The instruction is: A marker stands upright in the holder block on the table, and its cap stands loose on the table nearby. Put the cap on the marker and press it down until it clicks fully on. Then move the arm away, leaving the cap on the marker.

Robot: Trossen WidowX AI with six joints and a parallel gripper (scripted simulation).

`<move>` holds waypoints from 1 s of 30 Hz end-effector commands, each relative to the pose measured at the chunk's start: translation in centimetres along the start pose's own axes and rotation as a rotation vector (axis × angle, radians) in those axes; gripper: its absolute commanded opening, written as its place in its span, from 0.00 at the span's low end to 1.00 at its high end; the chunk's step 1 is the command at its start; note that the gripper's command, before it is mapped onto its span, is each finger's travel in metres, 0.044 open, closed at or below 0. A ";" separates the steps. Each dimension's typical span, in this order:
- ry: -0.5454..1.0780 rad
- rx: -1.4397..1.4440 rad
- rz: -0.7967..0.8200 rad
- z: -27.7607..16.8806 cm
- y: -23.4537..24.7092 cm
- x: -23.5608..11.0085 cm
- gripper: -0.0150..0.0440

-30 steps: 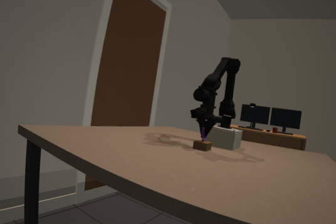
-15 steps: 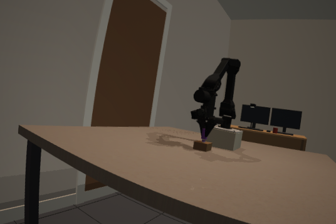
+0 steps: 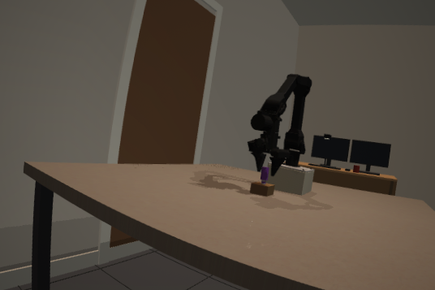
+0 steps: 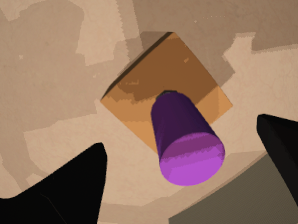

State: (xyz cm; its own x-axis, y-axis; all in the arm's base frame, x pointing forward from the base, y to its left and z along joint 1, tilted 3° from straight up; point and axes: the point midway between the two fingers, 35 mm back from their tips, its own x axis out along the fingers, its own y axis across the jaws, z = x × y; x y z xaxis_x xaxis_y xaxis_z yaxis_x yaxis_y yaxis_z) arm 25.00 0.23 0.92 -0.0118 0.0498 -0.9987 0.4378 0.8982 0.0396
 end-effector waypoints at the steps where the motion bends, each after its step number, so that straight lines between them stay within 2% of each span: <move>1: -0.025 -0.004 0.012 0.4 0.2 -5.1 1.00; 3: -0.025 -0.004 0.012 0.2 0.1 -6.3 1.00; 7: -0.025 -0.004 0.012 0.2 0.1 -6.3 1.00; 9: -0.025 -0.065 0.011 0.2 0.1 -6.2 0.91; 15: -0.027 -0.548 0.006 0.0 -0.2 -5.4 0.64; 24: -0.027 -0.563 0.006 0.0 -0.2 -5.4 0.25; 30: -0.027 -0.563 0.006 0.0 -0.2 -5.4 0.25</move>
State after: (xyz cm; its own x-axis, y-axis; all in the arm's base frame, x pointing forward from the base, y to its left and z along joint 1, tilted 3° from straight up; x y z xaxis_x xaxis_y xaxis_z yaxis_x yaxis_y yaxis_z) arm 25.01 -0.26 6.34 0.0140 0.0490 -0.9987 -0.1009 0.9938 0.0473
